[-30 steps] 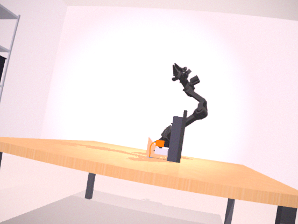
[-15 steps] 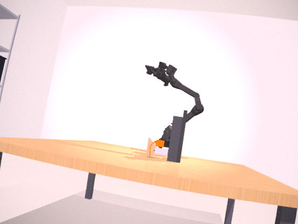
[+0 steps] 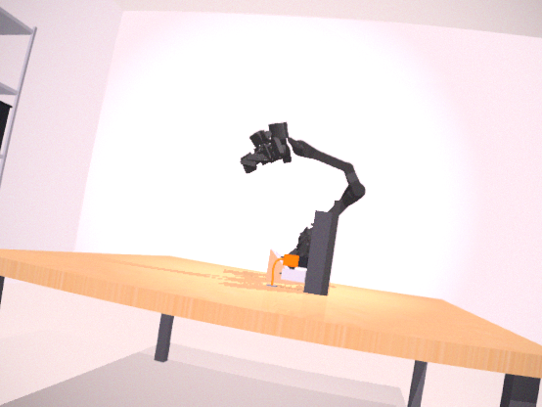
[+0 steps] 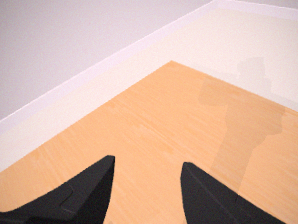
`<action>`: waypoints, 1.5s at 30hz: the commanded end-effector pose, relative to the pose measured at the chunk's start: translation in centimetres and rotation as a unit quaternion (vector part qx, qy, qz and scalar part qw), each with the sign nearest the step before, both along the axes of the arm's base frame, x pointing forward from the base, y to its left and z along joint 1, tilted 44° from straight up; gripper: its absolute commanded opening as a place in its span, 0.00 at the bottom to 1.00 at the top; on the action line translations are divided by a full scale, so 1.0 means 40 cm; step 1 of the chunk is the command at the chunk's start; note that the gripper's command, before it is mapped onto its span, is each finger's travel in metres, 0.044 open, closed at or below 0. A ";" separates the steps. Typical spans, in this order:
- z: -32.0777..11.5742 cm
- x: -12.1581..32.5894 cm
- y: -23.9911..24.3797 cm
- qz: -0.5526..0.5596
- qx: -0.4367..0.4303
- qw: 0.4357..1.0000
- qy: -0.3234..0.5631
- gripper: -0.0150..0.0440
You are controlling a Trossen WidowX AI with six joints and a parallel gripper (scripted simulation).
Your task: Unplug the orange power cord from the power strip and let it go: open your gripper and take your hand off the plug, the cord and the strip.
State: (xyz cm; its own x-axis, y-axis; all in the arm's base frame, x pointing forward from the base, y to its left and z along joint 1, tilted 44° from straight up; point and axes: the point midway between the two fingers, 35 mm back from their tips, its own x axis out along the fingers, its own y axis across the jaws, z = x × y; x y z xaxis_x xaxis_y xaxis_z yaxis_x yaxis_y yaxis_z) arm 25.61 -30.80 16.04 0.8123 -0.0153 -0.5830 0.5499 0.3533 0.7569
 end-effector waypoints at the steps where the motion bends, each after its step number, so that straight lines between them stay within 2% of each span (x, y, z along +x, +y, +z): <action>1: -0.079 0.067 0.139 0.026 0.123 0.990 0.064 0.53; 9: -0.192 0.108 0.460 0.066 0.316 0.909 0.263 0.53; 14: -0.227 0.062 0.649 0.069 0.376 0.824 0.419 0.53; 16: -0.231 0.044 0.691 0.067 0.383 0.800 0.458 0.53; 45: -0.180 0.036 0.750 0.066 0.384 0.796 0.463 0.53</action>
